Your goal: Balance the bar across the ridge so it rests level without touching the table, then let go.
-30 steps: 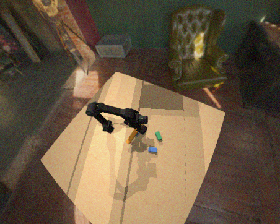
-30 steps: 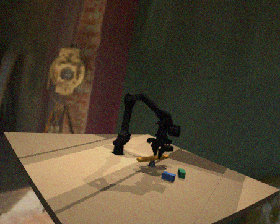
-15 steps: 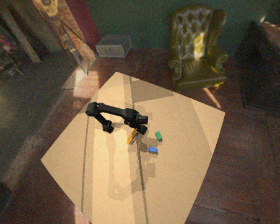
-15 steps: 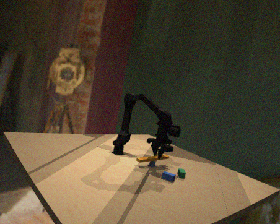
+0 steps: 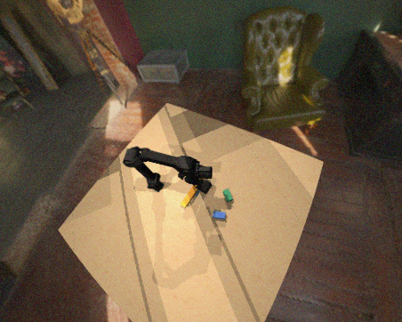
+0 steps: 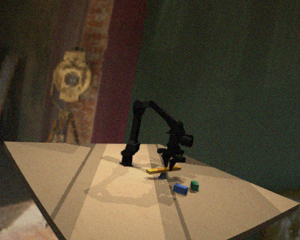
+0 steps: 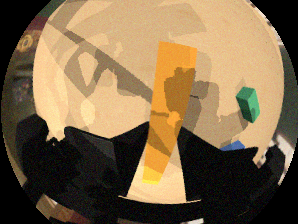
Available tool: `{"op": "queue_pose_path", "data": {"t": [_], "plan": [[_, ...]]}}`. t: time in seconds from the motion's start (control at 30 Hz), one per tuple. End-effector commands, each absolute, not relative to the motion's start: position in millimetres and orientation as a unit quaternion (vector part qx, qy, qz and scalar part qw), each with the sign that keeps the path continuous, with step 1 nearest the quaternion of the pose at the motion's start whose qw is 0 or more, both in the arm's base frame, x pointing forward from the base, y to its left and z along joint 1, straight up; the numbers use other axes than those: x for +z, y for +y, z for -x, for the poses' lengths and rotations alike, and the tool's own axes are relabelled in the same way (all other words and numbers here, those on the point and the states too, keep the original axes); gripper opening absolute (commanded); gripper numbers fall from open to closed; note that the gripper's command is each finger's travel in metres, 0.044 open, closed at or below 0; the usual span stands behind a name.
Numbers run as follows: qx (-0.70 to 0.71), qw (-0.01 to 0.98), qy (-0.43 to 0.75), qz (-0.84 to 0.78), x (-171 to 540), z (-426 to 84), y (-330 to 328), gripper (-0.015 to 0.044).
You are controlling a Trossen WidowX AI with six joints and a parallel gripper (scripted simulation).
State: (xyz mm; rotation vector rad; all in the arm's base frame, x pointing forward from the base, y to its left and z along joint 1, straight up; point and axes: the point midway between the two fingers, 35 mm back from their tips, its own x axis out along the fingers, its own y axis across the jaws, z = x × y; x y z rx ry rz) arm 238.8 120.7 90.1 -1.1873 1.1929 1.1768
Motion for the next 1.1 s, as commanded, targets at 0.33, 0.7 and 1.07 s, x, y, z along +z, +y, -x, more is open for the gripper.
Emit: {"op": "queue_pose_path", "data": {"t": [0.33,0.7,1.07], "plan": [[0.489,0.517,0.497,0.496,88.2,-238.9,120.3,0.0],[0.489,0.517,0.497,0.496,87.4,-238.8,120.4,0.0],[0.489,0.517,0.497,0.496,86.4,-238.8,120.5,0.0]]}}
